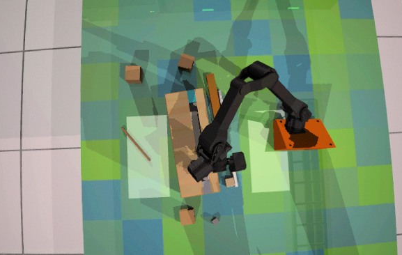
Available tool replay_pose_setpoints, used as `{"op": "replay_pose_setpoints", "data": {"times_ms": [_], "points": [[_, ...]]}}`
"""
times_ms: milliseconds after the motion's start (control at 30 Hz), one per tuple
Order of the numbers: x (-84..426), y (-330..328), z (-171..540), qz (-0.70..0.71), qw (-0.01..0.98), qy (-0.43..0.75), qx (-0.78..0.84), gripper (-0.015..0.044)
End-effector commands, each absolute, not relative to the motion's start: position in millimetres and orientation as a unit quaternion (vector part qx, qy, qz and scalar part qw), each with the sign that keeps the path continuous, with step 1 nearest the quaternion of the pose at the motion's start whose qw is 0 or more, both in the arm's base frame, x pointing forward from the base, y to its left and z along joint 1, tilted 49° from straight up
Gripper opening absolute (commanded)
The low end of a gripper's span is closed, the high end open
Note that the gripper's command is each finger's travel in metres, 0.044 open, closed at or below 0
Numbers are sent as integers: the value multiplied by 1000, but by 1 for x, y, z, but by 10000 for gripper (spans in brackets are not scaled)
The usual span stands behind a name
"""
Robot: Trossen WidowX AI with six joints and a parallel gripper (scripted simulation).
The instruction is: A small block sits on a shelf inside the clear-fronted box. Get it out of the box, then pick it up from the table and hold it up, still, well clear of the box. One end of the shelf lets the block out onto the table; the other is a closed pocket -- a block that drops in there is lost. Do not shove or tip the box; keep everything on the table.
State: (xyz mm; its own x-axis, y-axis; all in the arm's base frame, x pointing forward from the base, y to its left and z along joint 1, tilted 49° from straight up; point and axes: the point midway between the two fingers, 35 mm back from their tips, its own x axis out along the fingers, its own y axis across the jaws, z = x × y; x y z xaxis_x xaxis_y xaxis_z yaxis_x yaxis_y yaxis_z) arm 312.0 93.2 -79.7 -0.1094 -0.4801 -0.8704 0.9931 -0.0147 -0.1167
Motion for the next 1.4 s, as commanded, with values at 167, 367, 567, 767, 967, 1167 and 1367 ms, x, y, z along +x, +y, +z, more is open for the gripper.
{"op": "replay_pose_setpoints", "data": {"times_ms": [167,367,567,767,967,1167,1367], "points": [[317,129,-48,-624,587,393,334,400],[314,129,-53,-590,619,436,280,321],[308,137,-58,-427,694,576,56,285],[302,145,-63,-235,691,658,-185,285],[296,152,-67,-49,616,677,-399,285],[292,156,-70,67,534,663,-521,285],[288,161,-72,177,427,627,-627,285]]}}
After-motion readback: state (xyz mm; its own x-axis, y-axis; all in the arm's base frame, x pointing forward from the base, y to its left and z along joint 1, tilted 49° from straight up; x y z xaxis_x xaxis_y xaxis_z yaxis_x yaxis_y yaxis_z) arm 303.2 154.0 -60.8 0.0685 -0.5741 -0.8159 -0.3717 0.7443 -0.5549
